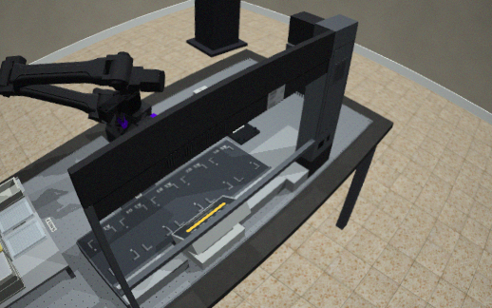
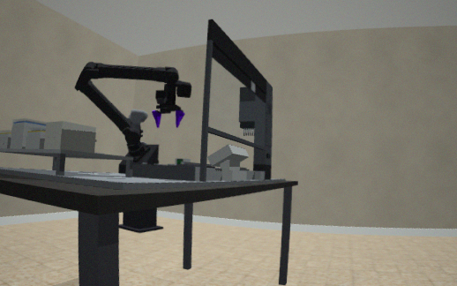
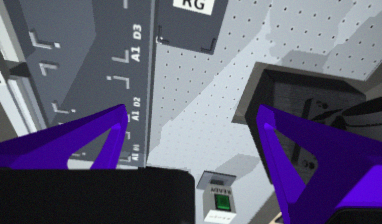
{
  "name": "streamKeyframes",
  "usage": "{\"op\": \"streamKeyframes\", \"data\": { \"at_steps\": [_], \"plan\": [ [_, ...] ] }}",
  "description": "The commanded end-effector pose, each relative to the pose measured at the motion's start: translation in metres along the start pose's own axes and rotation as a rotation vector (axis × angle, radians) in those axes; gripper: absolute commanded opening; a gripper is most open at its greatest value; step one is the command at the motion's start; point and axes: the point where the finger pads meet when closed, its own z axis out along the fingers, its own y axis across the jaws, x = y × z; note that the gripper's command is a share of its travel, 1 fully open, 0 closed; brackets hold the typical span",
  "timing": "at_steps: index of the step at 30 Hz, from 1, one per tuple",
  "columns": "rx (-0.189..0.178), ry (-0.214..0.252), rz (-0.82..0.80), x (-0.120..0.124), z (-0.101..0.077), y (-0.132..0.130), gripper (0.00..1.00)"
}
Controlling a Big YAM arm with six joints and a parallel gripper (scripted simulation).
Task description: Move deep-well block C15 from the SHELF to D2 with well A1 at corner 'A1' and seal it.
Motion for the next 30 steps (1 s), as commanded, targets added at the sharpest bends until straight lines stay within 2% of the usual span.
{"op": "streamKeyframes", "data": {
  "at_steps": [1,9,10,30],
  "plan": [
    [-0.008,0.004,0.032,-0.0021,0.0014,0.0026,1.00],
    [-0.008,0.004,0.032,-0.0021,0.0014,0.0026,1.00],
    [0.001,-0.002,0.200,0.0010,0.0002,-0.0009,1.00],
    [0.001,-0.002,0.217,0.0010,0.0002,-0.0009,1.00]
  ]
}}
